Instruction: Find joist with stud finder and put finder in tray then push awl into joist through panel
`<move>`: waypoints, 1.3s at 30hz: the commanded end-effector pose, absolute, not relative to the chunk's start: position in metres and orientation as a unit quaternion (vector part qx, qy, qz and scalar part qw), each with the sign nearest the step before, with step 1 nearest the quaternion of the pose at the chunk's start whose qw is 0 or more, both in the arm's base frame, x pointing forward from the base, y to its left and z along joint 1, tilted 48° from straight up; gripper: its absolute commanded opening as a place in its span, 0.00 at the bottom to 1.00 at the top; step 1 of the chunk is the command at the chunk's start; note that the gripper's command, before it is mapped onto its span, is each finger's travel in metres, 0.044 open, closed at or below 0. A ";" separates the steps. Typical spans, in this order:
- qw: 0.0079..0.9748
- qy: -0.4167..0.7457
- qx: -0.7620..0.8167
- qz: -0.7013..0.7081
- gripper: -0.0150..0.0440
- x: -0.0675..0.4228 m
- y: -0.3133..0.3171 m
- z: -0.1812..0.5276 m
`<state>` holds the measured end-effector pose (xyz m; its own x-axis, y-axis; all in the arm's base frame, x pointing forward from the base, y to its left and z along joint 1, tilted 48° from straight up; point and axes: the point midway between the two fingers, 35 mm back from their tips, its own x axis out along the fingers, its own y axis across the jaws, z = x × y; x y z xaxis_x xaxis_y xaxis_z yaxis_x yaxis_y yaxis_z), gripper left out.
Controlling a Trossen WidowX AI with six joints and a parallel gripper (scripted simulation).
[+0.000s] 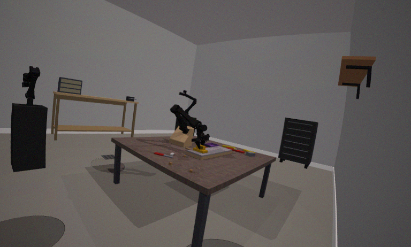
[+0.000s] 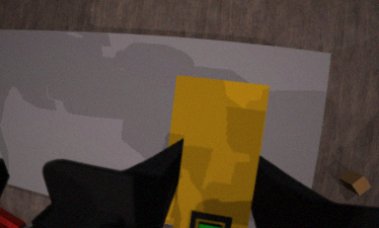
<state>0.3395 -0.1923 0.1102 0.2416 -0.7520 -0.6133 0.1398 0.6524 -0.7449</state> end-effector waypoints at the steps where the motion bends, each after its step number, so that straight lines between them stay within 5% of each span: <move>1: 0.734 0.535 -0.285 -0.306 0.25 0.338 -0.198 0.116; 39: 0.735 0.537 -0.282 -0.304 0.25 0.341 -0.176 0.165</move>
<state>0.3371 -0.1908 0.1479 0.2212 -0.7475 -0.6264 0.1317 0.6593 -0.7403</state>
